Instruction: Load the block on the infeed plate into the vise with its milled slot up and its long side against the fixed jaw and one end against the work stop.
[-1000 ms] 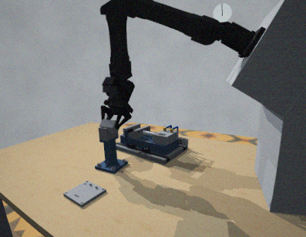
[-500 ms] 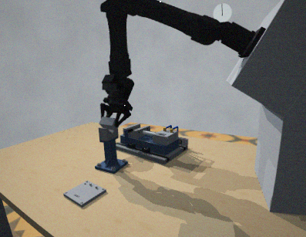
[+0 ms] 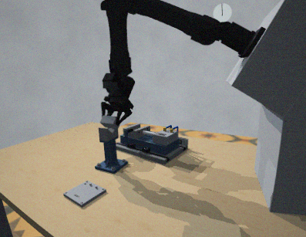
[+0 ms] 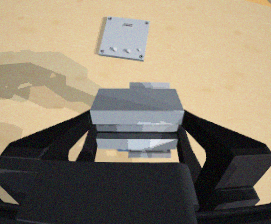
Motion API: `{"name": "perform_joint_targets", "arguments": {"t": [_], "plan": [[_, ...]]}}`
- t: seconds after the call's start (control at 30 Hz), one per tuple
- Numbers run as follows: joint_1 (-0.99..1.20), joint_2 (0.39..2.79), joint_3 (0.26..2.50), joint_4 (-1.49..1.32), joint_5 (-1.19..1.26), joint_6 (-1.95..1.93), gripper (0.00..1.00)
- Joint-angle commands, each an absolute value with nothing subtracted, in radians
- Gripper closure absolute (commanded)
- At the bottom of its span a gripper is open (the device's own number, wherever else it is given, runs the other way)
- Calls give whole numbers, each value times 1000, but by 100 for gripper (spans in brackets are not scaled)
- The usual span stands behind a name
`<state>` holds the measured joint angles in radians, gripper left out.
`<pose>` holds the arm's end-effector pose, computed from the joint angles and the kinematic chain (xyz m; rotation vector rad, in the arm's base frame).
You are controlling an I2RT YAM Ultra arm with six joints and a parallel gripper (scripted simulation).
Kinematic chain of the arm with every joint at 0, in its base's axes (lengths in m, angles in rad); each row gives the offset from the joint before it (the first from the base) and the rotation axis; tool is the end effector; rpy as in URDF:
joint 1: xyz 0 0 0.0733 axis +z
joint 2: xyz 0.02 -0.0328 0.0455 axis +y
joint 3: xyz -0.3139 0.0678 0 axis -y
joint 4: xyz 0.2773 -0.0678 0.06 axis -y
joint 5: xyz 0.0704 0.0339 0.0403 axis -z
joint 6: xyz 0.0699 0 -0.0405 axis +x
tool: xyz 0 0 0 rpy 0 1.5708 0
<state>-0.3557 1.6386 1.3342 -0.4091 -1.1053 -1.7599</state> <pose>0.3977 -0.0799 0.3393 -1.5518 1.0480 -0.1721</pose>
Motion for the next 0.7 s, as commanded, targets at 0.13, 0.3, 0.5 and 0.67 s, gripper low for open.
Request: {"name": "perform_joint_targets", "arguments": {"t": [0.13,0.3,0.5,0.67], "plan": [[-376,1601,1308,-440,-1152,-1775,100],[-377,1599,1308,-444,-1153,-1777,100],[-378,1596,1307,-448,-1153,-1780,100],[-379,1595,1307,-450,-1154,-1780,100]]}}
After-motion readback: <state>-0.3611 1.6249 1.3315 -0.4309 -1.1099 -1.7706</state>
